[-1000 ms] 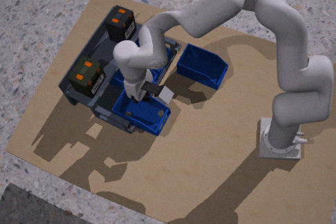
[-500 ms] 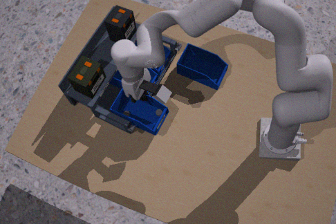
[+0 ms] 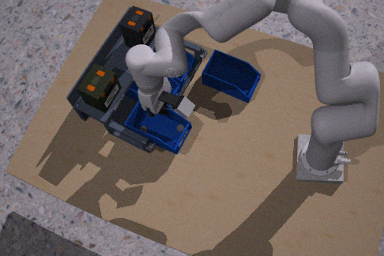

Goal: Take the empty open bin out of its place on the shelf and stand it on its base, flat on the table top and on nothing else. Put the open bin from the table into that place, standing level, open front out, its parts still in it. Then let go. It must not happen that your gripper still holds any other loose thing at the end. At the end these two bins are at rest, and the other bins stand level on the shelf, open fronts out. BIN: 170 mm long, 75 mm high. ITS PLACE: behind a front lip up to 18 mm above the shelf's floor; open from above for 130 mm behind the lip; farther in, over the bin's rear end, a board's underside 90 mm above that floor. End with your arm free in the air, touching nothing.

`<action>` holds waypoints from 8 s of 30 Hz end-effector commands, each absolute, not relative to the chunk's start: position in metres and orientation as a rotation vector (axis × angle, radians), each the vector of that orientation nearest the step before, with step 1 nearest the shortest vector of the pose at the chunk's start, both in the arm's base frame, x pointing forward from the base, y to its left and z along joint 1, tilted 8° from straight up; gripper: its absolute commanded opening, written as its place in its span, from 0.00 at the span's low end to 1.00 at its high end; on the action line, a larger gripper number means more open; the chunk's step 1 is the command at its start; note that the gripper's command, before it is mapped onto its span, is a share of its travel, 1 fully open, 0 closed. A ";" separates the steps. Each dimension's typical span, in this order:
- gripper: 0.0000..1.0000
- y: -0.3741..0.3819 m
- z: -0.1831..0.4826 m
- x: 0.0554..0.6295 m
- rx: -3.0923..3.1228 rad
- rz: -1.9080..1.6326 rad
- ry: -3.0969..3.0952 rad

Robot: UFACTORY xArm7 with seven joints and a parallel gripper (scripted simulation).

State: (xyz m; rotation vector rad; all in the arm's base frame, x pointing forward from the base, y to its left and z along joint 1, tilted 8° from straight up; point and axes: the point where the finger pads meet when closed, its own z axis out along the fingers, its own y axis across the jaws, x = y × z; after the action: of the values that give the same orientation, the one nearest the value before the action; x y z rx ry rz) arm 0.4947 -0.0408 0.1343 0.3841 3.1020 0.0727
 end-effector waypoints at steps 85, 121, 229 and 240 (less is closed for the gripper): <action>0.00 -0.042 0.127 0.504 0.382 0.070 3.088; 0.00 -0.045 0.128 0.516 0.381 0.066 3.071; 0.00 -0.050 0.127 0.535 0.377 0.056 3.024; 0.10 -0.050 0.127 0.535 0.377 0.056 3.024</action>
State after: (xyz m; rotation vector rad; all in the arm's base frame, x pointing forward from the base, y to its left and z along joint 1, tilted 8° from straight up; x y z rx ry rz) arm 0.5338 -0.0497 0.1256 0.3770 3.0271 0.0572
